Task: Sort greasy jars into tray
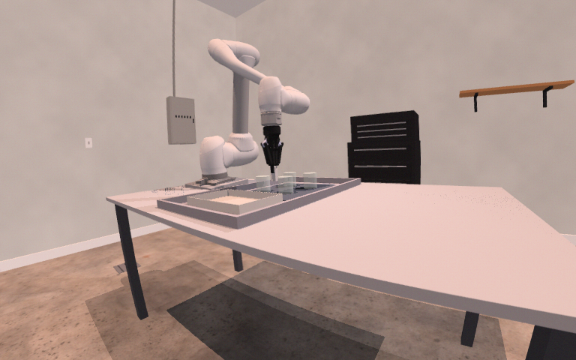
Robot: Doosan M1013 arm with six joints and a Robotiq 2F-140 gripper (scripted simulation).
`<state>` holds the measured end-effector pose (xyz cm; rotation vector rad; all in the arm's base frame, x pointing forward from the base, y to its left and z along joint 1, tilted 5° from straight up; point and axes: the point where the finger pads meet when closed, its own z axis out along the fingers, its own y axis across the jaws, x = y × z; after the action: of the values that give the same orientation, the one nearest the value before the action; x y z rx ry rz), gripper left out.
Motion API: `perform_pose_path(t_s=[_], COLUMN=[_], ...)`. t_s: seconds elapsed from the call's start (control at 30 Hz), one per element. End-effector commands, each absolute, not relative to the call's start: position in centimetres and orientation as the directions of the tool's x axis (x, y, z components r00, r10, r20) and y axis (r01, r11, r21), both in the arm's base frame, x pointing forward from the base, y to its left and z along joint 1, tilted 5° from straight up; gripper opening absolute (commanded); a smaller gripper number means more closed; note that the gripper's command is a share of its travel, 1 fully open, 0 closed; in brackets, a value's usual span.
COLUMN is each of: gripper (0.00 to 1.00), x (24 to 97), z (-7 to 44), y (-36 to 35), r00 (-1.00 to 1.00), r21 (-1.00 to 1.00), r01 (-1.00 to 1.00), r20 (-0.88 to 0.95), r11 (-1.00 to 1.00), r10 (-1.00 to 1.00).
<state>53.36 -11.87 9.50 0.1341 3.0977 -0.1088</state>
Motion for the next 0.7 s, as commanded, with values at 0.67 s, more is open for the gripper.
perform_pose_path(t_s=[0.67], gripper=[0.0], x=[54.08], z=[9.64], y=[-12.07], r00=[-0.995], r21=[-0.071], r01=[0.086], r20=[-0.05], r11=[0.994], r10=[0.082])
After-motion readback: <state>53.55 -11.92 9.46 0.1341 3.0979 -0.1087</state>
